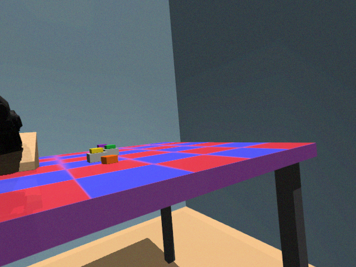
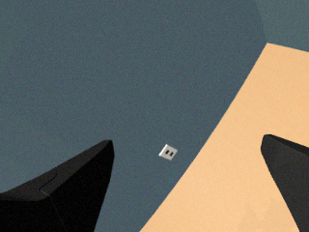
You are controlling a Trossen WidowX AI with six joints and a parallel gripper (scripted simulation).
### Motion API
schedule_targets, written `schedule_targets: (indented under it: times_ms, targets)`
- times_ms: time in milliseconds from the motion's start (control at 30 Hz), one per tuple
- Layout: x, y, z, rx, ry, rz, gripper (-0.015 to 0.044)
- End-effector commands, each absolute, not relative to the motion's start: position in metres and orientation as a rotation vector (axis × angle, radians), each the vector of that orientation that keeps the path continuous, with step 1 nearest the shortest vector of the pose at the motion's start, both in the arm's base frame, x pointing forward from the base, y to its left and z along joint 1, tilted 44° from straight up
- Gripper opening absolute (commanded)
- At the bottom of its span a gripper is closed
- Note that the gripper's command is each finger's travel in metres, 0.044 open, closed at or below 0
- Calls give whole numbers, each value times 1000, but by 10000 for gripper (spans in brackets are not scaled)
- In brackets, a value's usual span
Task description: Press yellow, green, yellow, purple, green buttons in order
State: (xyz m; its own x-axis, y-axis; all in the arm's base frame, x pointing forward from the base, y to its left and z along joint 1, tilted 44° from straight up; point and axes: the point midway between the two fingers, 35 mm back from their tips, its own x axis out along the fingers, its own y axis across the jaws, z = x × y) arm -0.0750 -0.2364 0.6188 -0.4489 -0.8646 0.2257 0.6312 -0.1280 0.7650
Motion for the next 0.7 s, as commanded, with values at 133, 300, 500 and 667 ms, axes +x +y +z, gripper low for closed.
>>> schedule_targets:
  times_ms: [133,300,500,667]
  targets:
    - [-33,-284,569,495,-791,-1751,400]
    - [19,-314,518,608,-546,-1704,400]
    - [98,-326,444,687,-188,-1610,400]
    - [159,-313,384,693,106,-1519,400]
